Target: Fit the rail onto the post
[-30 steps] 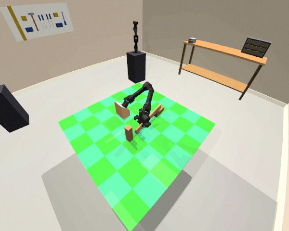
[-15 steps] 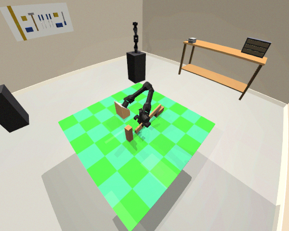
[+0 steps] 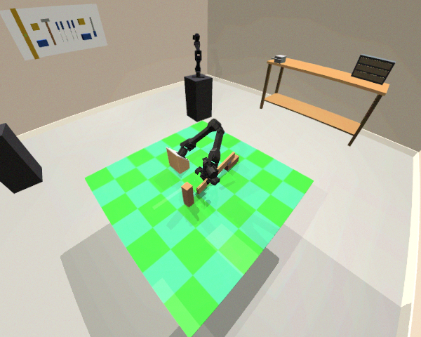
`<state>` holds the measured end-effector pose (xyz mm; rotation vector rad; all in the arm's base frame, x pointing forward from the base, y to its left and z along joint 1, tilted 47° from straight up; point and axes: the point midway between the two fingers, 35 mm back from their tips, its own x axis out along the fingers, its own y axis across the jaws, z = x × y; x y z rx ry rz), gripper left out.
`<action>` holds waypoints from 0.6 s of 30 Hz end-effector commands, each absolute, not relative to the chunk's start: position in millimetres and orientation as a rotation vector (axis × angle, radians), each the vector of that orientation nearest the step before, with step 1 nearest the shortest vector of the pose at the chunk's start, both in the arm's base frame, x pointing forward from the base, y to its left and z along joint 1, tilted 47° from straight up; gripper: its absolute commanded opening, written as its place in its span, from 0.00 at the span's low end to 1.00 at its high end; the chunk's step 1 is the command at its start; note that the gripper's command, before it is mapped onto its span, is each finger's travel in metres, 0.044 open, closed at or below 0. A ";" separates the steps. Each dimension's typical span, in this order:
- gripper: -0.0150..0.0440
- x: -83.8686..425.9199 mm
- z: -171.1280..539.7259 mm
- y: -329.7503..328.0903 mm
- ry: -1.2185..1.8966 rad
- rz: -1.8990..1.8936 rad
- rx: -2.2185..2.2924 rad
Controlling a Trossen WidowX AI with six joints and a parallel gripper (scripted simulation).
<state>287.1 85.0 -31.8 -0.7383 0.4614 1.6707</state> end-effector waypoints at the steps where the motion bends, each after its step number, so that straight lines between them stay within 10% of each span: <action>1: 0.25 289.6 -28.9 81.5 0.457 1.662 -0.739; 18: 0.25 290.9 -23.1 75.4 0.457 1.662 -0.739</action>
